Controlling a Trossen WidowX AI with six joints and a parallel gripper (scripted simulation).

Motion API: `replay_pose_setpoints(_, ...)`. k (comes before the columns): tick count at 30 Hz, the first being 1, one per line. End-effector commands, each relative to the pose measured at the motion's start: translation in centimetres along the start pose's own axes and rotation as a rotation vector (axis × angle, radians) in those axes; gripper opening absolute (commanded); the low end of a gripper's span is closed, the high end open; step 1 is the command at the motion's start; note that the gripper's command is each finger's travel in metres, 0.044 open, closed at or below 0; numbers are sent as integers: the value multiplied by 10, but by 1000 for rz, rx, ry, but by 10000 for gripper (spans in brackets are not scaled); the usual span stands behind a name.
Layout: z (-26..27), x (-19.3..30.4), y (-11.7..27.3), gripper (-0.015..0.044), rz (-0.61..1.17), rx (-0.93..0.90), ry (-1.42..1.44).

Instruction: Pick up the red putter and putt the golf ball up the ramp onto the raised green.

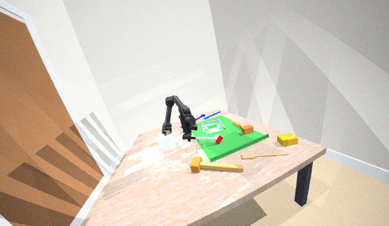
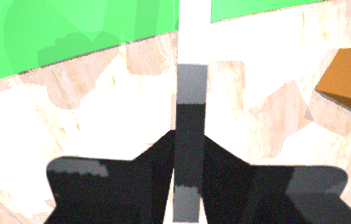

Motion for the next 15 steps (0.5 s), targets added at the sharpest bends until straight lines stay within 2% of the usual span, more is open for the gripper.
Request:
replay_pose_setpoints(1,-16,4,-2,0,-4,-3,-3)
replay_pose_setpoints(11,-13,5,-2,0,-2,-6,-11)
replay_pose_setpoints(15,25,-12,2,0,-4,-1,-10)
Point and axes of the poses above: the point midway between the two fingers, 35 mm back from their tips, its own y axis back along the fingers, its own z axis across the jaws, x = y × z, the point moved 3 cm from there along y, back along the fingers, and after that the axes turned 14 degrees about y, right-handed, at the moved point
